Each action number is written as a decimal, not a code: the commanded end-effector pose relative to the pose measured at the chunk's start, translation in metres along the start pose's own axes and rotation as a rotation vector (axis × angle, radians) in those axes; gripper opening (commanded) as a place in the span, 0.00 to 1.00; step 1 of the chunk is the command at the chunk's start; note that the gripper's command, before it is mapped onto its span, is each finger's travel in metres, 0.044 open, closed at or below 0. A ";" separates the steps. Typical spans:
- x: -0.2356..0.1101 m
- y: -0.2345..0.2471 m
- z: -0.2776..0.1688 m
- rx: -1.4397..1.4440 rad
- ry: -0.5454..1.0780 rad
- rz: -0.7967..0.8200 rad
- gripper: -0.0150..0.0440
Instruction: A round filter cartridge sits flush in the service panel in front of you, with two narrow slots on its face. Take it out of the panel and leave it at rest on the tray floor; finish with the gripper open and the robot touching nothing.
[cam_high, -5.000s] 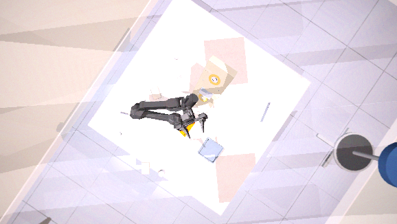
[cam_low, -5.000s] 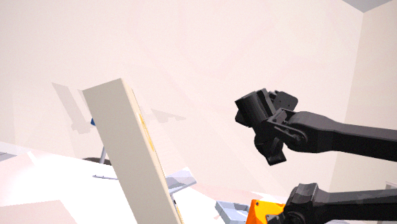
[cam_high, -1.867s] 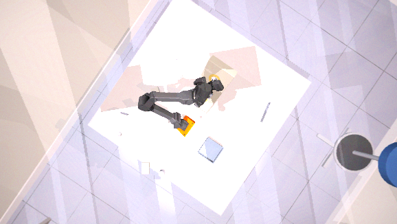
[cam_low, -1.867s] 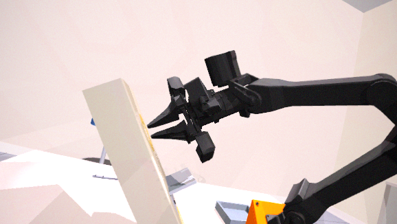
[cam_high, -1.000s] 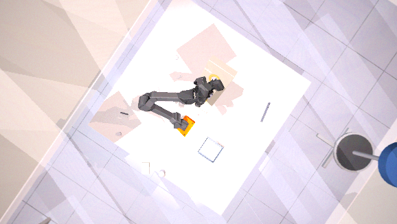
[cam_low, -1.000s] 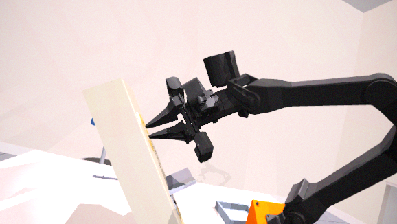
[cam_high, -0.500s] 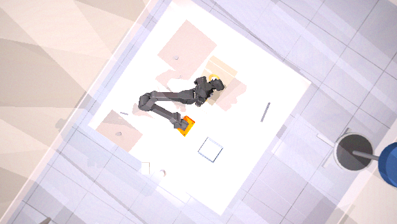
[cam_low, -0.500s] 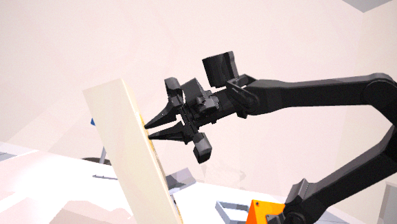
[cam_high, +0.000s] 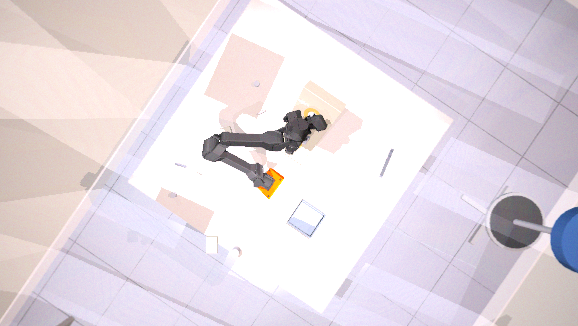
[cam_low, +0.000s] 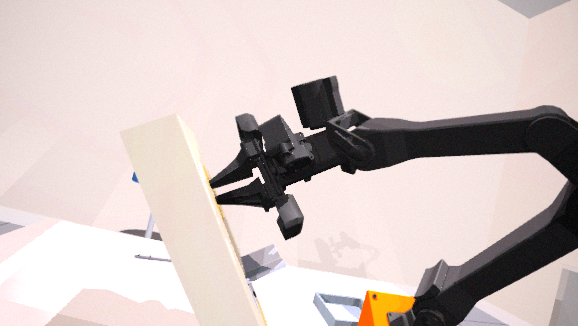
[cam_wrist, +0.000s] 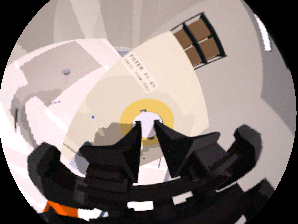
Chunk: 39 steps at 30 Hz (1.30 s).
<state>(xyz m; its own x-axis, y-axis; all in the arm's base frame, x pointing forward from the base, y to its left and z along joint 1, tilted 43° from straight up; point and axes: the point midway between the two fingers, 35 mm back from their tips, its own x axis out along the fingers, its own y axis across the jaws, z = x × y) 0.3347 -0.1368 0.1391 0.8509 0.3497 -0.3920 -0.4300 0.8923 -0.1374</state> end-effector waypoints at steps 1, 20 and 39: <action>0.003 0.000 0.000 -0.001 0.004 -0.001 0.42; 0.008 0.000 0.000 -0.001 0.004 -0.001 0.42; 0.003 -0.001 0.000 0.012 -0.003 -0.003 0.25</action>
<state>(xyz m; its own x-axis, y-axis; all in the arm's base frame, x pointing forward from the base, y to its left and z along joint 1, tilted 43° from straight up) 0.3368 -0.1357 0.1381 0.8523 0.3536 -0.3854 -0.4285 0.8946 -0.1269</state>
